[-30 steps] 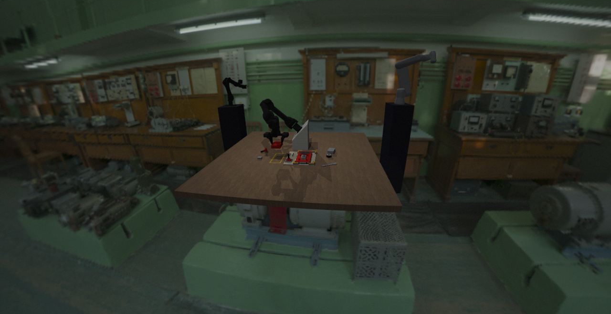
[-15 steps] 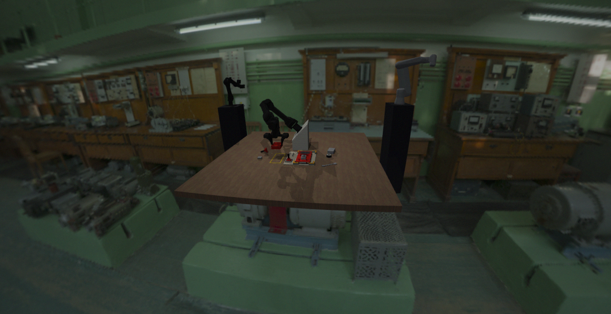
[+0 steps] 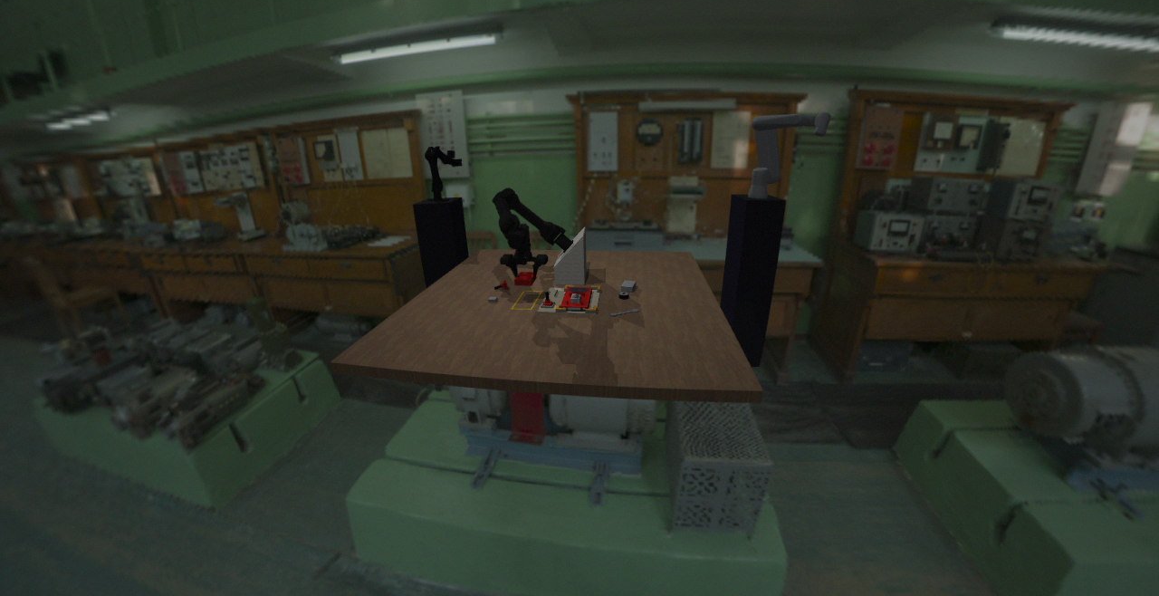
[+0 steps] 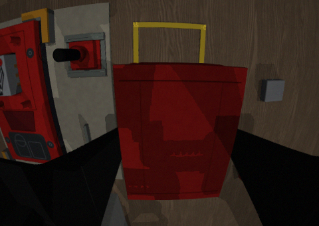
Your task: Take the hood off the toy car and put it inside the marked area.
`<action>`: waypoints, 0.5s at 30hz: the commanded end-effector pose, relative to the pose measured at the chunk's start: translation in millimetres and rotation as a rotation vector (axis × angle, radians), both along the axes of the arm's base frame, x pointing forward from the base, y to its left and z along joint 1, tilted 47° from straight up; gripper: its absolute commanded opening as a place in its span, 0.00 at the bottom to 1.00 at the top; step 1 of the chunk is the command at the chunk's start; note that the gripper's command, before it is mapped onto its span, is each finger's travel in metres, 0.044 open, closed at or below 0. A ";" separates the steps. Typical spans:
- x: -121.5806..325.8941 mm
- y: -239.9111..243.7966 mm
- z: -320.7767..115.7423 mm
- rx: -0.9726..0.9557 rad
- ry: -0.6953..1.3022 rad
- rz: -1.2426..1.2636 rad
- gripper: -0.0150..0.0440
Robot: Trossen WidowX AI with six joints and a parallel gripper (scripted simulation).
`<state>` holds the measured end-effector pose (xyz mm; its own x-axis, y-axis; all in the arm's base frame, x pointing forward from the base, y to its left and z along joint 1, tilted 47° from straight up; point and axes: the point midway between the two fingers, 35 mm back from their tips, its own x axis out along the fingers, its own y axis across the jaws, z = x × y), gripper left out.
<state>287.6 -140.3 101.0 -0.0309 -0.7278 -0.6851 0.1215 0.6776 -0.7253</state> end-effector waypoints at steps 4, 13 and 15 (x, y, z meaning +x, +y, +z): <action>-1.5 -3.4 -4.6 0.002 0.007 -0.001 0.25; -1.4 -7.3 -8.4 0.002 0.007 -0.001 0.25; -1.4 -8.1 -9.2 0.002 0.007 -0.001 0.25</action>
